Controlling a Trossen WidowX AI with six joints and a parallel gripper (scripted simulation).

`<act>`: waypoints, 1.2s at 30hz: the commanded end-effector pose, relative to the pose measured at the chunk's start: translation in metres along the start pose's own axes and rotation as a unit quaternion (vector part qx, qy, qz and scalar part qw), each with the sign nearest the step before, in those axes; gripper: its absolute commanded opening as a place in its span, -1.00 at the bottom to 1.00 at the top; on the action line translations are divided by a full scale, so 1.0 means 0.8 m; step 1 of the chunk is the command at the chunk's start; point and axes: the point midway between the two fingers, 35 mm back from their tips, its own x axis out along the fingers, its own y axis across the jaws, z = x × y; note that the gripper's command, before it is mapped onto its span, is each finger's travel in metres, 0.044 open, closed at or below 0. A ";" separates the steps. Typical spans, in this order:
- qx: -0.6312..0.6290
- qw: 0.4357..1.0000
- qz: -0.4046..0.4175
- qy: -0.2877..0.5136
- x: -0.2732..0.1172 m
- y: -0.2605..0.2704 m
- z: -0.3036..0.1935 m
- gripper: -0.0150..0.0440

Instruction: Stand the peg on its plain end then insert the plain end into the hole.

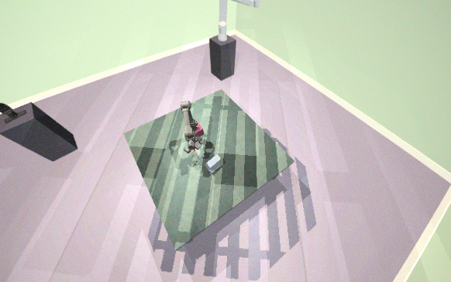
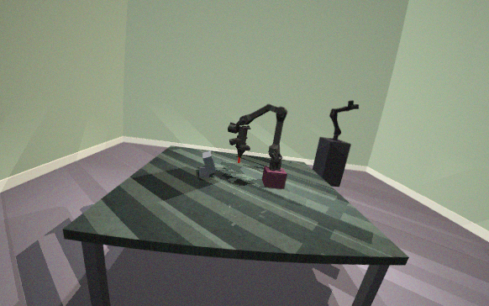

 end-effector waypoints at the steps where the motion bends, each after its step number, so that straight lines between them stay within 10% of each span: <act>1: 0.006 1.000 0.000 -0.010 -0.001 0.001 0.002 -0.49; 36: 0.048 0.989 0.003 -0.139 0.020 0.004 0.023 -0.49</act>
